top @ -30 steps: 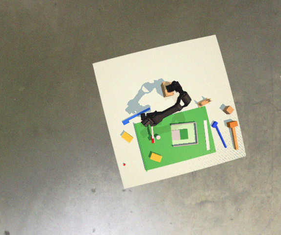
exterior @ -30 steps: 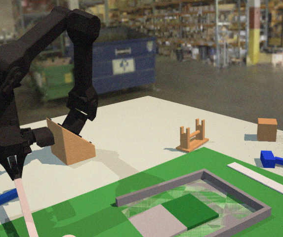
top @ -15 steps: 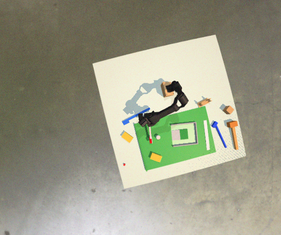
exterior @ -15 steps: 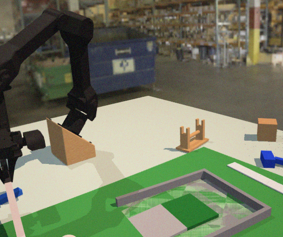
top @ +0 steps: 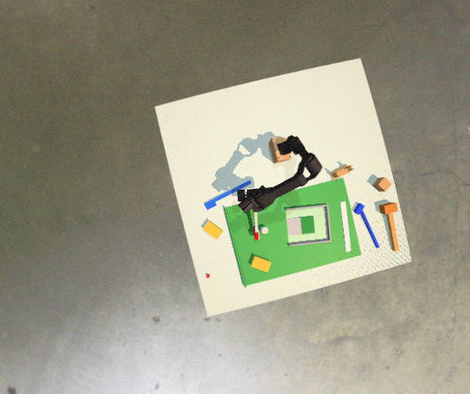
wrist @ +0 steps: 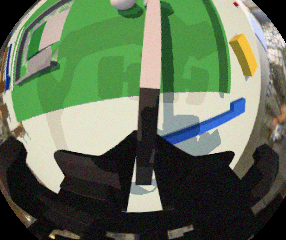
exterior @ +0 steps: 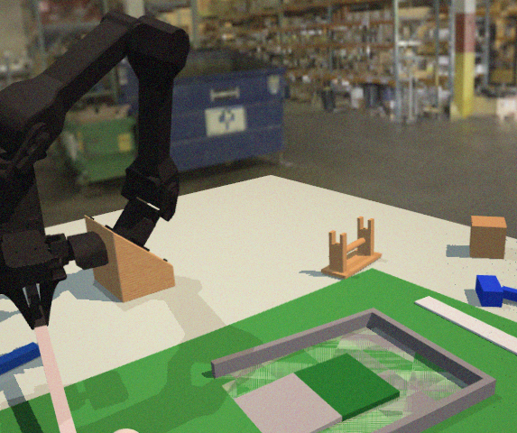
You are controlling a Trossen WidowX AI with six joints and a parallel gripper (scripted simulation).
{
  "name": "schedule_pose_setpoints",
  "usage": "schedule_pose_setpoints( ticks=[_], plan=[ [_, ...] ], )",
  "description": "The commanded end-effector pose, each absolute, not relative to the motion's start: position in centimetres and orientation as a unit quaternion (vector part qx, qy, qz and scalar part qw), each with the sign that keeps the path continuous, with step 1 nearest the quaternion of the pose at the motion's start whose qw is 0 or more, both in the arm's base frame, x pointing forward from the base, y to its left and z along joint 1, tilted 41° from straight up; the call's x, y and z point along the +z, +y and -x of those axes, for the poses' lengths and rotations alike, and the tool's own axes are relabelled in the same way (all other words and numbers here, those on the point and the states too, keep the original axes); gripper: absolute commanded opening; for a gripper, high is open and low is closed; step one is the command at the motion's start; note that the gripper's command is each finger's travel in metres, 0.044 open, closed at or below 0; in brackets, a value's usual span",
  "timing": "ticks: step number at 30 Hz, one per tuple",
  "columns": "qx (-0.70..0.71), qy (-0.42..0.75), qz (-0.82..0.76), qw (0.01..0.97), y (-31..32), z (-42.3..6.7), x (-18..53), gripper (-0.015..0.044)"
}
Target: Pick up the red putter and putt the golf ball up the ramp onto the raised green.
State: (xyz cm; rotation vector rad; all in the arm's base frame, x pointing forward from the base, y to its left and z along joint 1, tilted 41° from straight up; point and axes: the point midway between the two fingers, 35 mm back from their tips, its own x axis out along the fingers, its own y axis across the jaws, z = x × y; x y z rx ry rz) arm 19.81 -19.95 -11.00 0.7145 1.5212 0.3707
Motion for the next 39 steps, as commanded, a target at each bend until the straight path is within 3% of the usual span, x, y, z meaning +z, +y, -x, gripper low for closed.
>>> schedule_pose_setpoints(
  ticks=[1, 8, 22, 39],
  plan=[
    [0.168, 0.666, -0.310, 0.657, -15.5, -21.5, -7.1, 0.0000],
    [0.170, 0.666, -0.311, 0.657, -12.4, -21.6, -5.0, 0.0000],
    [0.169, 0.666, -0.311, 0.656, -16.2, -21.3, -0.5, 0.0000],
    [0.169, 0.667, -0.314, 0.654, -15.8, -21.3, -1.1, 0.0000]
  ],
)
